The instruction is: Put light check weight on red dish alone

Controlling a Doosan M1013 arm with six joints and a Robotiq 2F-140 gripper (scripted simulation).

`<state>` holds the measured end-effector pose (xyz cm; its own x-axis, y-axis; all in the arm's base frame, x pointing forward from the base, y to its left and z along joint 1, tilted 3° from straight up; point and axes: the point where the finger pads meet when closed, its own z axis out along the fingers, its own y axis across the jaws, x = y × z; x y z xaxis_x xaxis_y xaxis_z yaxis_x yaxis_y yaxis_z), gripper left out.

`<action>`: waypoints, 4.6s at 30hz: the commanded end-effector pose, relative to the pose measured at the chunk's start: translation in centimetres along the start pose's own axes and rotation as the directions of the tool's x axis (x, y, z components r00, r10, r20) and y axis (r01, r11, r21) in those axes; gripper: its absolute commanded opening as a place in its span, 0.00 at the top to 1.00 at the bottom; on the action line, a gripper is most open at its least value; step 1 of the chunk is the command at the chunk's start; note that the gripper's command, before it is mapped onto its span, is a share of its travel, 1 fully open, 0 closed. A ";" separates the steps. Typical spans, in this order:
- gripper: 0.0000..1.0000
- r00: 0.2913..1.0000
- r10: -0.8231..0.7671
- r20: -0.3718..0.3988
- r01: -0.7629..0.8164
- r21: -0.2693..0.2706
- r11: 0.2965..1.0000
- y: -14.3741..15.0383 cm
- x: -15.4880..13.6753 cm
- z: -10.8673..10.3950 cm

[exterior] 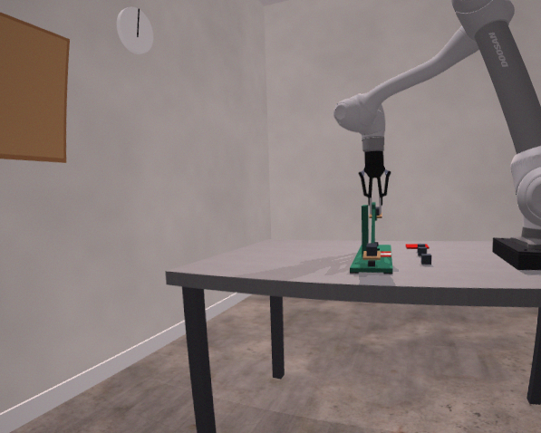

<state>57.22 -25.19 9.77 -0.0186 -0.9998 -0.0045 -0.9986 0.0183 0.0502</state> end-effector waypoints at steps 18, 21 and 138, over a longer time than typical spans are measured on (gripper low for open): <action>0.76 1.000 0.000 0.000 0.000 0.000 1.000 0.0 0.0 -6.3; 0.76 1.000 0.000 0.000 0.000 0.000 1.000 0.0 0.0 -6.9; 0.76 1.000 -0.002 0.000 0.002 0.000 1.000 17.0 5.8 12.9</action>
<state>39.49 -30.62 -2.25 -0.0164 -0.9999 -0.0047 -0.9986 0.0162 0.0502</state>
